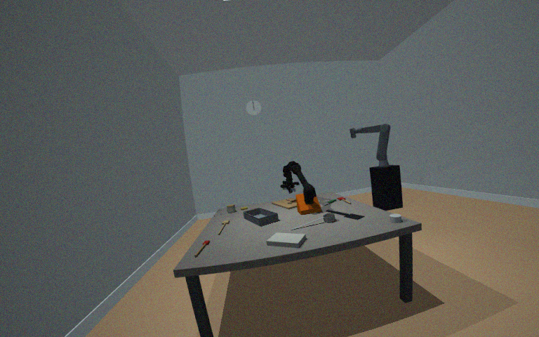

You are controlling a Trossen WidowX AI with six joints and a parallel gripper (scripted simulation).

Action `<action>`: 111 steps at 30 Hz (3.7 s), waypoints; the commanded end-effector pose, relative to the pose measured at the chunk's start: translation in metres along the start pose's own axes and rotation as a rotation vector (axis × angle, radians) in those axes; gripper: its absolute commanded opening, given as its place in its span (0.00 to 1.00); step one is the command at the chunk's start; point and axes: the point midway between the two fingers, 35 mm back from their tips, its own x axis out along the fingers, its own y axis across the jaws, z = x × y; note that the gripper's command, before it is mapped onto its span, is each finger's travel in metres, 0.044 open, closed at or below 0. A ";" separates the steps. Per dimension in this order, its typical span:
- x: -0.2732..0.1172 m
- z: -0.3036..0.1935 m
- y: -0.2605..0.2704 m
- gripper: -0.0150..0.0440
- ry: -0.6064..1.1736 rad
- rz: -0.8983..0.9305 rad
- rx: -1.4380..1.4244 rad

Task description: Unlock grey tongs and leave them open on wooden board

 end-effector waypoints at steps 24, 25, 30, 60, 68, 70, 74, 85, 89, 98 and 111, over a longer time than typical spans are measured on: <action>0.003 0.020 -0.009 0.00 -0.296 -0.003 0.007; 0.003 0.020 -0.010 0.00 -0.308 -0.003 0.007; 0.003 0.021 -0.011 0.00 -0.369 -0.003 0.008; -0.005 0.003 -0.009 0.00 -0.731 -0.002 0.004; -0.010 -0.008 -0.007 0.00 -0.826 -0.002 0.000; -0.012 -0.012 -0.006 0.00 -0.850 -0.003 -0.002; -0.015 -0.019 -0.004 0.00 -0.897 -0.003 -0.005; -0.016 -0.022 -0.004 0.00 -0.915 -0.004 -0.006; -0.016 -0.022 -0.004 0.00 -0.915 -0.004 -0.006; -0.016 -0.022 -0.004 0.00 -0.915 -0.004 -0.006; -0.016 -0.022 -0.004 0.00 -0.915 -0.004 -0.006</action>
